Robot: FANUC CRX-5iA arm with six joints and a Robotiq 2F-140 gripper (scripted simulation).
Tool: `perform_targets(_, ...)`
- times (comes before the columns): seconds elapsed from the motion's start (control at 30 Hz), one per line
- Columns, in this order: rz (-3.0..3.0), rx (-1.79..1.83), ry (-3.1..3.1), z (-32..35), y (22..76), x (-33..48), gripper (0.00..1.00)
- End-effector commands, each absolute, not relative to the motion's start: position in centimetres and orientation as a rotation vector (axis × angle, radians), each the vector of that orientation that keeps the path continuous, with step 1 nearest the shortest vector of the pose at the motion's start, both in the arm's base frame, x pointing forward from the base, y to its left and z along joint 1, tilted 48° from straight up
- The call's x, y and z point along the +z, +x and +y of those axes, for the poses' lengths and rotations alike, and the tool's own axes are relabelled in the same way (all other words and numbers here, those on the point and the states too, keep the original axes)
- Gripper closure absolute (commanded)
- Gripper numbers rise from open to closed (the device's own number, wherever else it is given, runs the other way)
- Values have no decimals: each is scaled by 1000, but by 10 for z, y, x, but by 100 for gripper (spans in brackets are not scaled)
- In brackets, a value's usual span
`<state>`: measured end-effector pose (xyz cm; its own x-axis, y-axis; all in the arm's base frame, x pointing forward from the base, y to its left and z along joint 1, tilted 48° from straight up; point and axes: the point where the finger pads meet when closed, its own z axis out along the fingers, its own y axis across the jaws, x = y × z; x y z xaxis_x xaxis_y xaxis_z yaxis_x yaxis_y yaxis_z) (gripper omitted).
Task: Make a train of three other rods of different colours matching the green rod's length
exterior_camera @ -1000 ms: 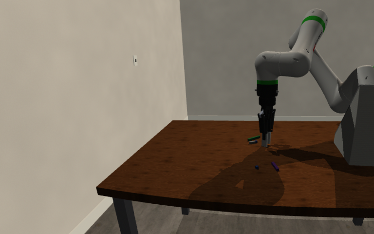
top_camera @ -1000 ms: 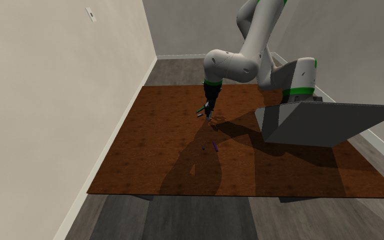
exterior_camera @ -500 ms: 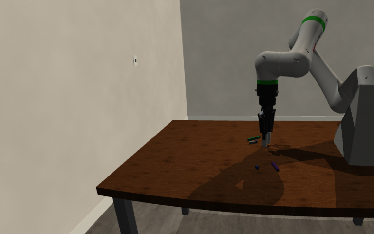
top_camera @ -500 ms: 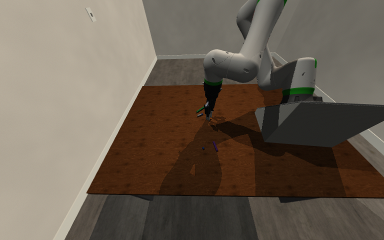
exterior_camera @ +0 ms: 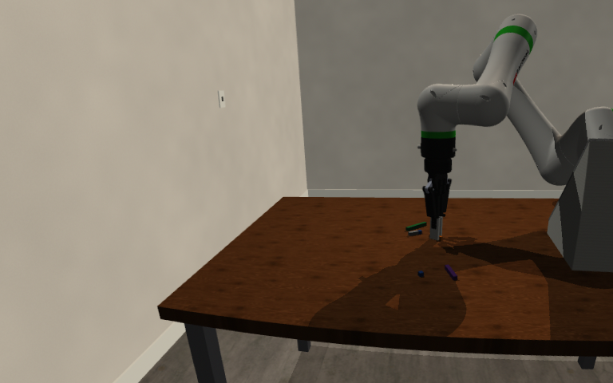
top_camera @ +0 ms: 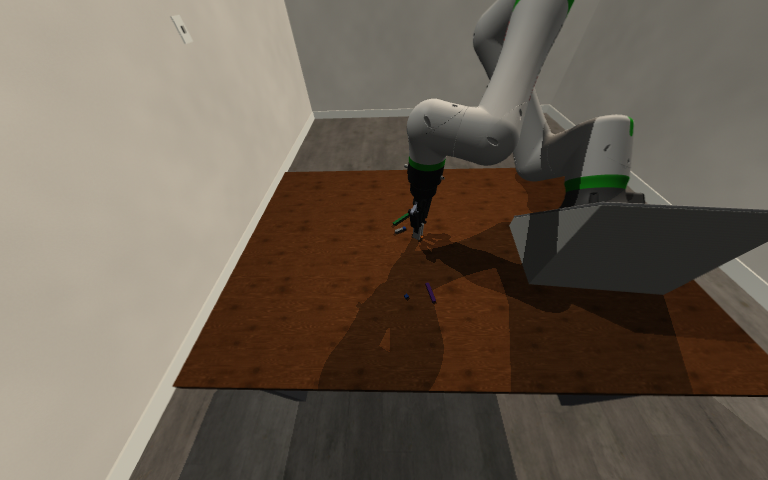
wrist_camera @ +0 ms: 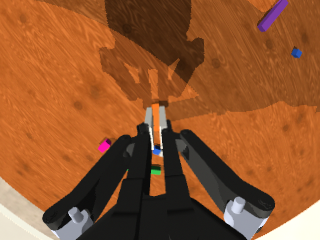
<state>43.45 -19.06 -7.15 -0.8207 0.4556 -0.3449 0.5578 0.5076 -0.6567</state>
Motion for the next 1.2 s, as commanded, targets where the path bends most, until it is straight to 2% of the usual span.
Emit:
perform_targets(0.0, 2615, -1210, 884, -190, 435, -72, 97)
perform_targets(0.87, 2615, -1210, 884, -189, 435, -71, 97)
perform_targets(1.17, 2615, -1210, 884, -156, 440, -40, 97)
